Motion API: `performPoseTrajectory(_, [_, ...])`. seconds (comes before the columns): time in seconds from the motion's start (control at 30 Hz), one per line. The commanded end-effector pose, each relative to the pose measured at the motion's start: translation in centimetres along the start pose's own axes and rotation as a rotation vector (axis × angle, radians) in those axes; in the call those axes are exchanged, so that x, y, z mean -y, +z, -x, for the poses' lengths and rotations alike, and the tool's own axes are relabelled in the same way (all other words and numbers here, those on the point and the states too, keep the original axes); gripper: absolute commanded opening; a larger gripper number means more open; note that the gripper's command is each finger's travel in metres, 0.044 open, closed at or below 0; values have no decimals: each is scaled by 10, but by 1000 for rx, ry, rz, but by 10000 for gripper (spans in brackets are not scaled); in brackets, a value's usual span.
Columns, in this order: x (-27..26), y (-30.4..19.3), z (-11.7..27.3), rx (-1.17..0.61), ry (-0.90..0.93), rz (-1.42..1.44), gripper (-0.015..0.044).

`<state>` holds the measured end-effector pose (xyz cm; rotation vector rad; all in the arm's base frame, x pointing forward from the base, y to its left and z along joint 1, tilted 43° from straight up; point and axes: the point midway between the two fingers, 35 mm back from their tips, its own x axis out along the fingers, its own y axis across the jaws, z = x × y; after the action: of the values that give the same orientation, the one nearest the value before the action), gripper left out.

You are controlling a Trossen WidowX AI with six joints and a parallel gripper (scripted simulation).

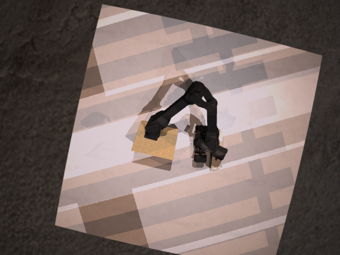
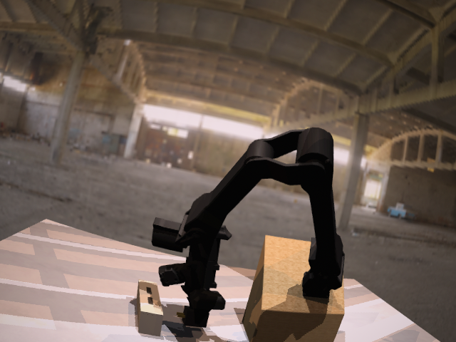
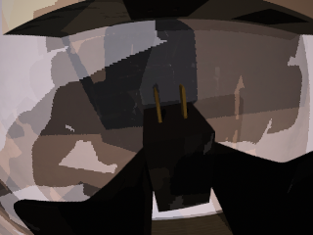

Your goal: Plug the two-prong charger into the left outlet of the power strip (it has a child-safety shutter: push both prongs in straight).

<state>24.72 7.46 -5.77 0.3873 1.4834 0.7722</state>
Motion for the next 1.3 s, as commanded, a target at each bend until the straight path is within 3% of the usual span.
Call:
performPoseTrajectory(0.0, [0, 5, 0, 0, 4, -11, 0])
performPoseTrajectory(1.27, [0, 30, -3, 0, 7, -57, 0])
